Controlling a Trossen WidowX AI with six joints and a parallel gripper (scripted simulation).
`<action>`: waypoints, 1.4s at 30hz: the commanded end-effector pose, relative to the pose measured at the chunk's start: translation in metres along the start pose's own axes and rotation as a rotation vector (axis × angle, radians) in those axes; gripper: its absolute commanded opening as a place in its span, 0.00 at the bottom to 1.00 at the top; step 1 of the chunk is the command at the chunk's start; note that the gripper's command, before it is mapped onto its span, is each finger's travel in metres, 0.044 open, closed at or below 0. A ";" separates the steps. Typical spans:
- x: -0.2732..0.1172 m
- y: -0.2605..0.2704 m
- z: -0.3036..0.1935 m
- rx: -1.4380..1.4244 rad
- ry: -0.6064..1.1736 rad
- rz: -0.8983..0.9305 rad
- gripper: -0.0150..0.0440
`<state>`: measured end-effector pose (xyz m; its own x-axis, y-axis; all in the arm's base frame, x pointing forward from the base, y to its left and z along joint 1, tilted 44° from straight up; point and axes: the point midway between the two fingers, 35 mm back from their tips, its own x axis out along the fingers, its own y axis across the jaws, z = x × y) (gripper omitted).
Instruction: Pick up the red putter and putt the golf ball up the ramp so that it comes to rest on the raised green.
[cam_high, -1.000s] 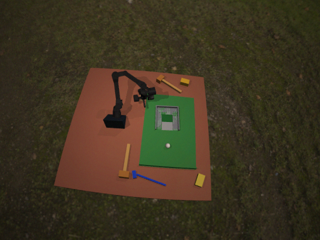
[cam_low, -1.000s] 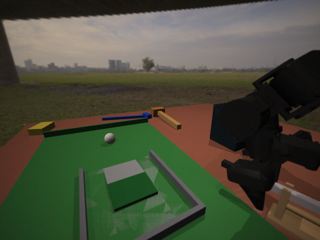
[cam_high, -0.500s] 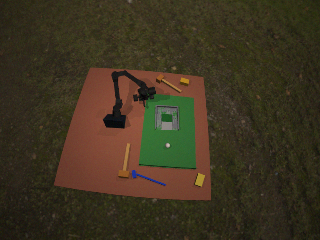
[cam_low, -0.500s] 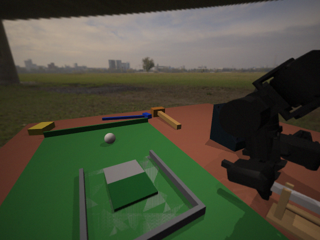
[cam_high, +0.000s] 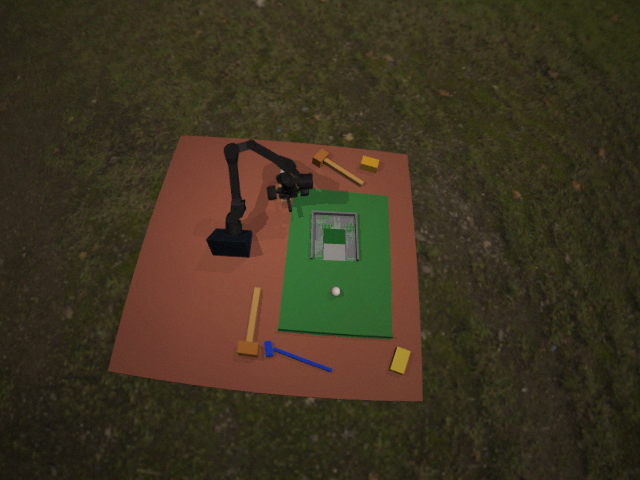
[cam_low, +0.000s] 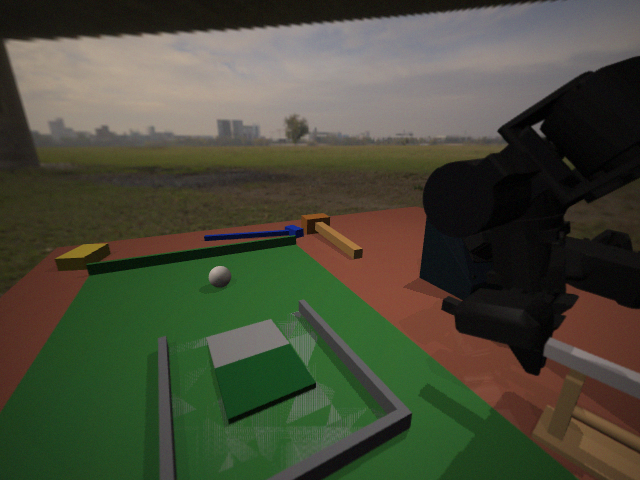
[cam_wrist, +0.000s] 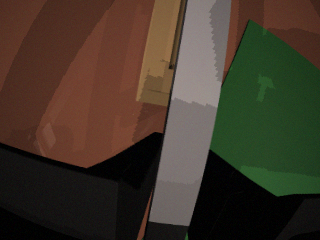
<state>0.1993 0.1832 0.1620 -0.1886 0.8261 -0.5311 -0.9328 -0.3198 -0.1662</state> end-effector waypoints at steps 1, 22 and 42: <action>-0.015 -0.002 0.002 0.001 0.006 -0.002 0.25; -0.070 -0.022 -0.040 0.231 0.115 -0.041 0.25; -0.120 -0.041 -0.207 0.846 0.400 -0.226 0.25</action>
<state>0.3162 0.0186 0.0748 -0.0171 0.5904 -0.8069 -0.9104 0.3245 0.2567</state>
